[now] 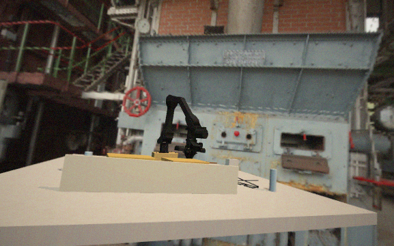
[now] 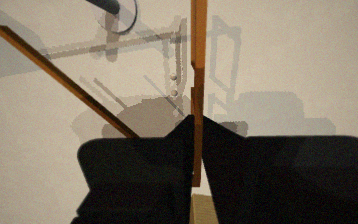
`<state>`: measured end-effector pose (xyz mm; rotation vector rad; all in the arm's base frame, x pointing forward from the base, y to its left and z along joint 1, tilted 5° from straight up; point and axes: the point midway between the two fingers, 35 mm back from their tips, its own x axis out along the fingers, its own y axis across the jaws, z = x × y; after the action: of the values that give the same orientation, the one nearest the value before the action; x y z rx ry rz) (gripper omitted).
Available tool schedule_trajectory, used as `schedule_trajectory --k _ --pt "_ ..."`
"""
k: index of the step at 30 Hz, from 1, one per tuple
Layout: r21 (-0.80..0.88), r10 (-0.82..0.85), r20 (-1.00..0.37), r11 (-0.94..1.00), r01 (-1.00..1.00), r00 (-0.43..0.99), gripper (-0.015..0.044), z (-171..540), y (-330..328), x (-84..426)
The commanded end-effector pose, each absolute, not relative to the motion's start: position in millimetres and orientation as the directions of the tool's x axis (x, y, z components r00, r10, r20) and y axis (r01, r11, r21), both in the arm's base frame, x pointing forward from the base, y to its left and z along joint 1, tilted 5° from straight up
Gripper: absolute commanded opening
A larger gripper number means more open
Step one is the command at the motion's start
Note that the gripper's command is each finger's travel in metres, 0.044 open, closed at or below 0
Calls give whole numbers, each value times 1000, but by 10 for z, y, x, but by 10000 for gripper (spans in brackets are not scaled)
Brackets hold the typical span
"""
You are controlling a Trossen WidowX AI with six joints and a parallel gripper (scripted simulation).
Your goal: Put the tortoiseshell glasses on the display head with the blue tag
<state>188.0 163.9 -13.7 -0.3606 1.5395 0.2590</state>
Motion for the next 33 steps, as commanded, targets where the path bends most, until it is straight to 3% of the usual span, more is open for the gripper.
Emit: schedule_trajectory --k 1,33 --pt "-65 -62 -998 919 -389 20 0 -135 1610 1843" --pt "-65 -62 -998 919 -389 19 0 -135 1597 1832"
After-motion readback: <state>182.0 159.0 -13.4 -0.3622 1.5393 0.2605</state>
